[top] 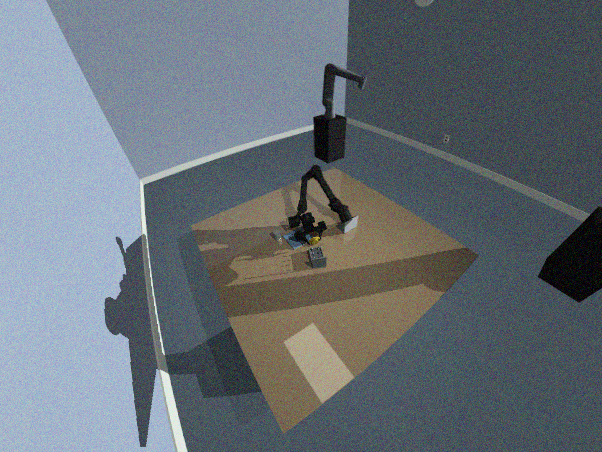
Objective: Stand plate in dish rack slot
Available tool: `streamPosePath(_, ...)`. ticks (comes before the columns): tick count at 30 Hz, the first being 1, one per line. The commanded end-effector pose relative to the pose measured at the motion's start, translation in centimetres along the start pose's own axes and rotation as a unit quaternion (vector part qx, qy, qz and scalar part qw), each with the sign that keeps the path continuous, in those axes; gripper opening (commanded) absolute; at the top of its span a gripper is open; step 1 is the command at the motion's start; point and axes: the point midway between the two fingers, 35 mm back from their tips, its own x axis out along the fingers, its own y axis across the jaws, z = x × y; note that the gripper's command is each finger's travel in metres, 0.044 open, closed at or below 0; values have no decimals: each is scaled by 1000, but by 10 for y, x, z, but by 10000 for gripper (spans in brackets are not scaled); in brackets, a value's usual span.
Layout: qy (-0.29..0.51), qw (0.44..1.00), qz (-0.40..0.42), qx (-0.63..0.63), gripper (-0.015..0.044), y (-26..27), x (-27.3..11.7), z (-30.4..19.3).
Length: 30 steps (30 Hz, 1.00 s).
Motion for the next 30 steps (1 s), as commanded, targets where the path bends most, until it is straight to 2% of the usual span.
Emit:
streamPosePath(1,-29,998,-23,-57,0,1,-5,-1)
streamPosePath(7,-58,988,-56,-128,0,0,-13,-3)
streamPosePath(19,-58,988,-58,-130,0,0,-12,-3)
streamPosePath(30,-56,989,-57,-128,0,-2,5,-2)
